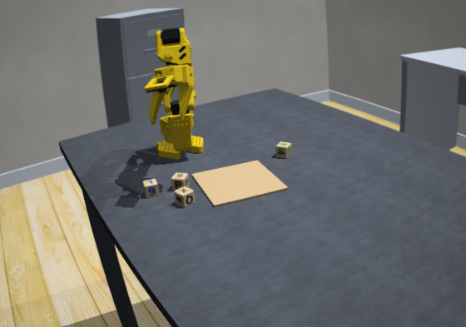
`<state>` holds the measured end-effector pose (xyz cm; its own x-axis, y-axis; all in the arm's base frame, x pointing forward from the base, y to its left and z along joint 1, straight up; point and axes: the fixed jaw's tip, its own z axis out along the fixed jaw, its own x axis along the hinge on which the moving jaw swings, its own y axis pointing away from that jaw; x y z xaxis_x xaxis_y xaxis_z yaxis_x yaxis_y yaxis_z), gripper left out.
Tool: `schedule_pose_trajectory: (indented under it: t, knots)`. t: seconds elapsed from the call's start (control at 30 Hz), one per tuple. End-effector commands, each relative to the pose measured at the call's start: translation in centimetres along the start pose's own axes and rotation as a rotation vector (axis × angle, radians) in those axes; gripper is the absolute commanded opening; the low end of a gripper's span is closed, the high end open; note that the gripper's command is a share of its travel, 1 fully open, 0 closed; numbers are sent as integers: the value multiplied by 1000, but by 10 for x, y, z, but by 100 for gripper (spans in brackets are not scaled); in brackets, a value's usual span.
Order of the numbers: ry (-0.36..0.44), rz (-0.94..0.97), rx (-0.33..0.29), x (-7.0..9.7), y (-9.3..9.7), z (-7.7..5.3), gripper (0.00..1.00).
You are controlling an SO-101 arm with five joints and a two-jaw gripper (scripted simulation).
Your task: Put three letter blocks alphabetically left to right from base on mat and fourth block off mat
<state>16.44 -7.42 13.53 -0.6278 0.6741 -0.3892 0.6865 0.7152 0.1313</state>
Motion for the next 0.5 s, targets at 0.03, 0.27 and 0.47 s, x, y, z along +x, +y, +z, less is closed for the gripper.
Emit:
schedule_pose_trajectory:
  t: [0.03,0.27,0.47]
  knots:
    - [-142,0,-47,-9,2,-22,32]
    - [-151,0,-50,-10,3,-24,32]
    - [-150,-19,-53,-9,4,-24,32]
